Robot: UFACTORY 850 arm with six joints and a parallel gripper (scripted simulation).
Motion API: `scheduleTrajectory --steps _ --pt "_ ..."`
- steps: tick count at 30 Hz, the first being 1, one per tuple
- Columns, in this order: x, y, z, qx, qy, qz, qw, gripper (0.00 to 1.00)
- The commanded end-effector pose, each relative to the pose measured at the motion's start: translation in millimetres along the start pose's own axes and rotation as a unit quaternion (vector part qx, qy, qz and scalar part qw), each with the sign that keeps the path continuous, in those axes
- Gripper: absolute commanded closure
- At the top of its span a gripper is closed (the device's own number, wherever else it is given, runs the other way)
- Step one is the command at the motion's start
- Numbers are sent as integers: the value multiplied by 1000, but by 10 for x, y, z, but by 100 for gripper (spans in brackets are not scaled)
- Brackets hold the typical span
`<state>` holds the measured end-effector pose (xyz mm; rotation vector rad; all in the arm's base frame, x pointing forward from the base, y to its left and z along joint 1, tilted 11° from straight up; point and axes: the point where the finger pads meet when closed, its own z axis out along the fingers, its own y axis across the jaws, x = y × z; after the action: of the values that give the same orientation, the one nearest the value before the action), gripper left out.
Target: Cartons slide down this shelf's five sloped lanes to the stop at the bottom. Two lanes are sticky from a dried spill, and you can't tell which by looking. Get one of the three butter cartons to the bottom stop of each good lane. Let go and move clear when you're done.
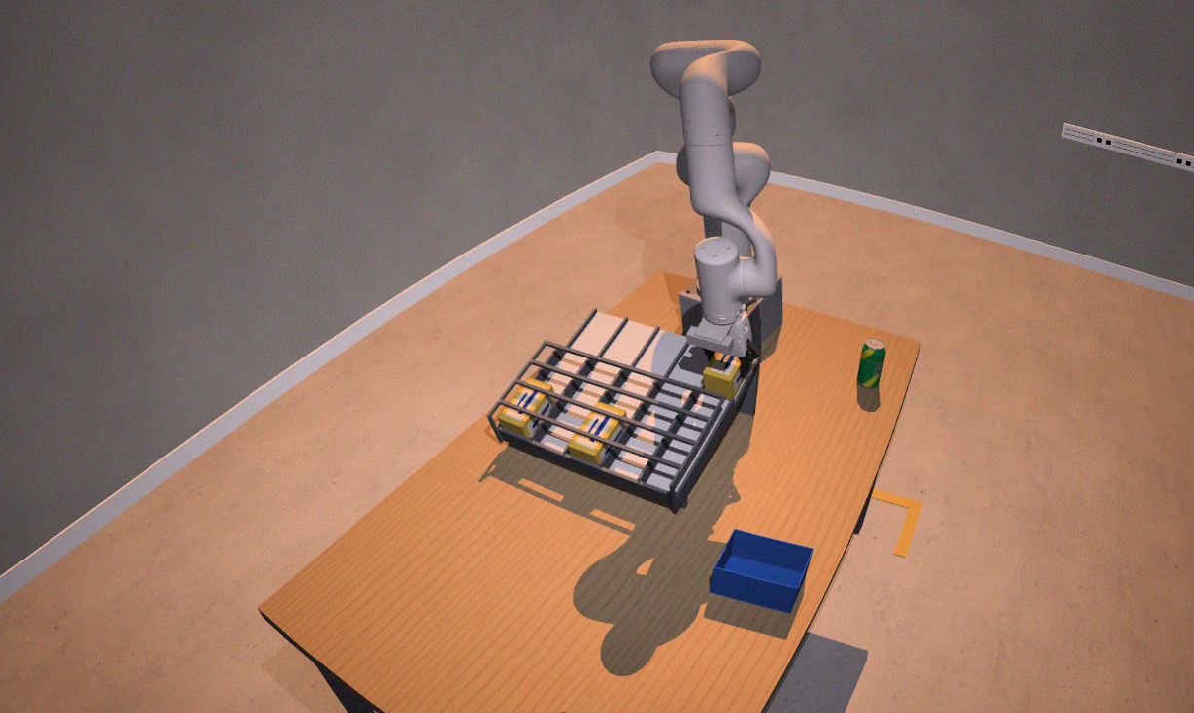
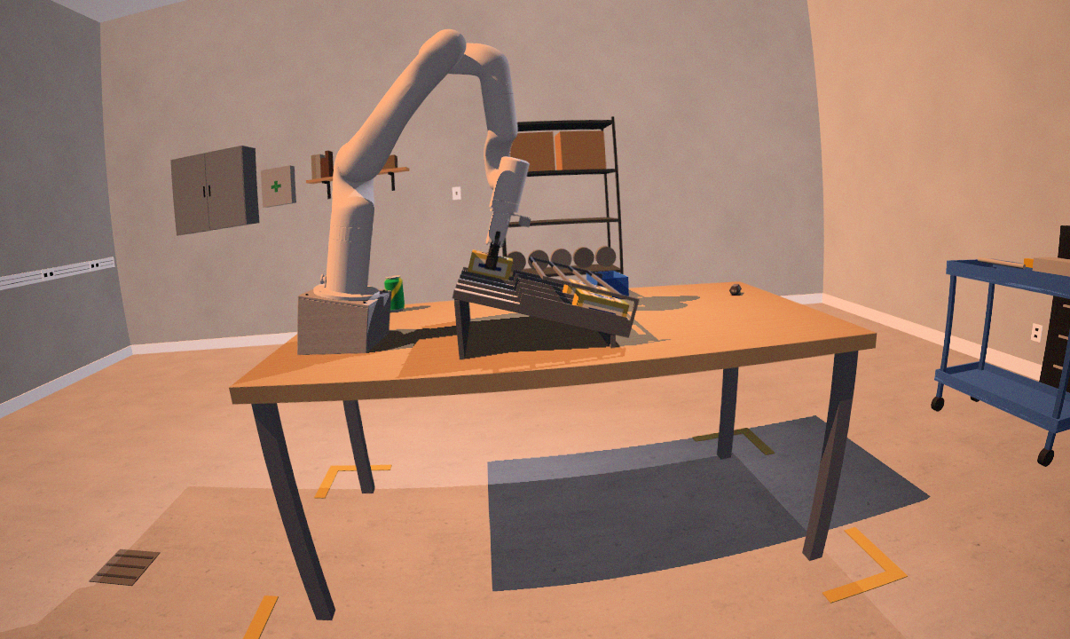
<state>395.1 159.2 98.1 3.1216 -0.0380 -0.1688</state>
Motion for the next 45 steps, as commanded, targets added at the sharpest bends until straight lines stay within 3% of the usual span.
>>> scheduleTrajectory --steps 1,24,25,45 --pt "6 -3 -6 0 1 0 1000 100" --pt "11 -2 2 0 1 0 1000 100" --pt "11 -2 2 0 1 0 1000 25" --pt "11 -2 2 0 1 0 1000 23"
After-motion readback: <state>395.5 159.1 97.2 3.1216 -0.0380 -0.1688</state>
